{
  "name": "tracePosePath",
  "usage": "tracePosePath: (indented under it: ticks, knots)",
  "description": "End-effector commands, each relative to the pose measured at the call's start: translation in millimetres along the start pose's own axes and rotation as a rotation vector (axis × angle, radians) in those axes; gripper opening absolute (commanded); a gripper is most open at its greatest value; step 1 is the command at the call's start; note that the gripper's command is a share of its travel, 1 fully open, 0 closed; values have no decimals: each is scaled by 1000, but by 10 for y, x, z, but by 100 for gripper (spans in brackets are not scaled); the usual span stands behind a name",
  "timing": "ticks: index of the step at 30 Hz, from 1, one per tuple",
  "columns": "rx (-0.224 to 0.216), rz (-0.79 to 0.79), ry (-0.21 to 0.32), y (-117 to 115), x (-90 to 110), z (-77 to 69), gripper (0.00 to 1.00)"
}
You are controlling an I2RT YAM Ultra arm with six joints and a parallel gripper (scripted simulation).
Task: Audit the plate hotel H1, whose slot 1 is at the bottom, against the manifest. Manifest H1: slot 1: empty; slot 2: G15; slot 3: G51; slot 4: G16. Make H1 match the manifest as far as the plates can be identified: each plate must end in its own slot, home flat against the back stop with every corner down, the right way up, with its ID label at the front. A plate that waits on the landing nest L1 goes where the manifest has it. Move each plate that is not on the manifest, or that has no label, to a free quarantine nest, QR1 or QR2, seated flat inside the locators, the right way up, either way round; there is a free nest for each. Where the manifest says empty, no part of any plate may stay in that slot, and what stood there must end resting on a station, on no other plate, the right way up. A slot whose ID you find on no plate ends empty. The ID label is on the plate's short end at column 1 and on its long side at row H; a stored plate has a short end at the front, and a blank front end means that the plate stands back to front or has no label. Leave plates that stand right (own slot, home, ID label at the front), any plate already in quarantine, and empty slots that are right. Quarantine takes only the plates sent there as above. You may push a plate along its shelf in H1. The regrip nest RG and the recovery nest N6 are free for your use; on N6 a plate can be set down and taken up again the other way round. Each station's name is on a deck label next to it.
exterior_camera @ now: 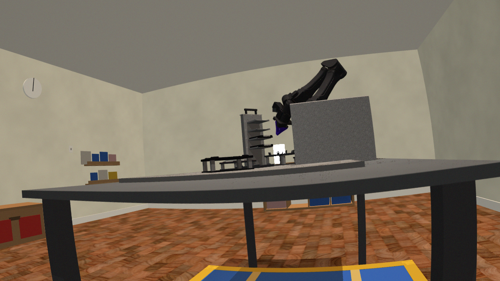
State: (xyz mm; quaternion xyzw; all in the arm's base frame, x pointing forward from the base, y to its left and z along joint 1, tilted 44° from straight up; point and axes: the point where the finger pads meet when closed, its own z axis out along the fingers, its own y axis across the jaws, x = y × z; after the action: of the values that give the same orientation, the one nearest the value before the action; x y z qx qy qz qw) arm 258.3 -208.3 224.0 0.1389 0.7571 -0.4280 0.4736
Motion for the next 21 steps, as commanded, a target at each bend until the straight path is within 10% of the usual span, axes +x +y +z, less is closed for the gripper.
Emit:
tracePosePath:
  ticks: [1, 6, 7, 21]
  knots:
    - [-1, 2, -5, -9, 4, -40, 0]
    - [-1, 2, -5, -9, 38, -76, 0]
    - [-1, 2, -5, -10, 66, -95, 100]
    - [0, 2, -4, -10, 363, -139, 100]
